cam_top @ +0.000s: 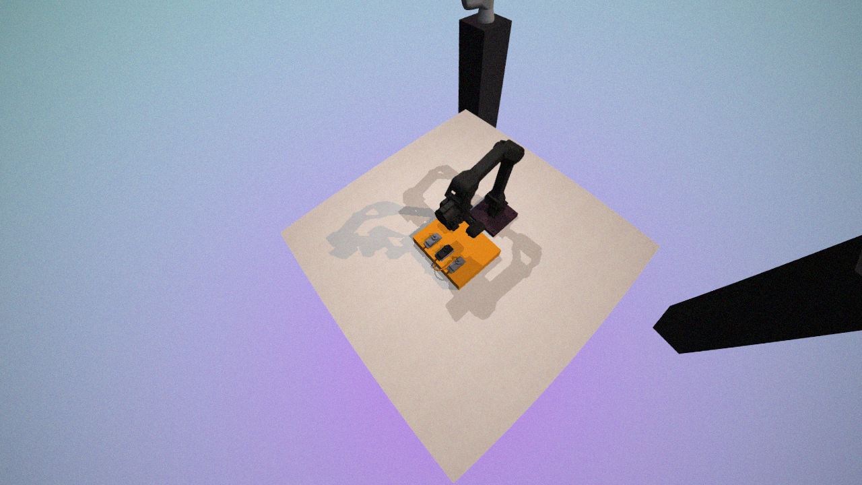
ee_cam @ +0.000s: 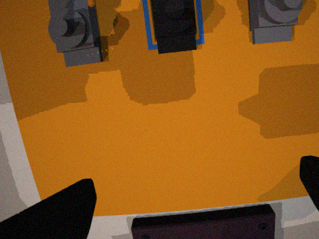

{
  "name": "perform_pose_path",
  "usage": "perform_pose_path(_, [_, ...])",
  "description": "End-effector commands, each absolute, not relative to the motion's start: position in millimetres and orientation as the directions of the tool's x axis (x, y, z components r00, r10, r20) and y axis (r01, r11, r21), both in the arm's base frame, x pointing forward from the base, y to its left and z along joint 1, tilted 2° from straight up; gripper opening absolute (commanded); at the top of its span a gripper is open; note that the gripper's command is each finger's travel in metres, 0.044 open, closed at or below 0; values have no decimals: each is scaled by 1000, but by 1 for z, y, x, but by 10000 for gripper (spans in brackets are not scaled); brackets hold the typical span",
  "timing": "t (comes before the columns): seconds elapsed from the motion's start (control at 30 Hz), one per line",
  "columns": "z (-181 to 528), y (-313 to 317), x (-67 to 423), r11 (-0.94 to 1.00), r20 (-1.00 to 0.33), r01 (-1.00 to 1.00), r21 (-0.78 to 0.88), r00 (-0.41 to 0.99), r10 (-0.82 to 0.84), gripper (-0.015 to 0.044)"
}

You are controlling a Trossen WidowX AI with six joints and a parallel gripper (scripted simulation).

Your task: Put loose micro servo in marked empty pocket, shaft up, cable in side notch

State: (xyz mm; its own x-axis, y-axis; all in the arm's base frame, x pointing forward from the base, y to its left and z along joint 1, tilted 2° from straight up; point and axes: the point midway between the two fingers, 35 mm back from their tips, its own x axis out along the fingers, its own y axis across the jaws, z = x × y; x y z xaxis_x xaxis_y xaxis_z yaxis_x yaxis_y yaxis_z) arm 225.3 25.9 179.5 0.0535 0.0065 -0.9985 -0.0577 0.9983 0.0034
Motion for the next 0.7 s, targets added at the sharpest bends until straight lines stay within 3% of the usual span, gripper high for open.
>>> perform_pose_path(0.0, [191,26,225,999,-998,-54,3,55,6,440])
perform_pose_path(0.67, [220,26,227,999,-998,-54,4,60,7,440])
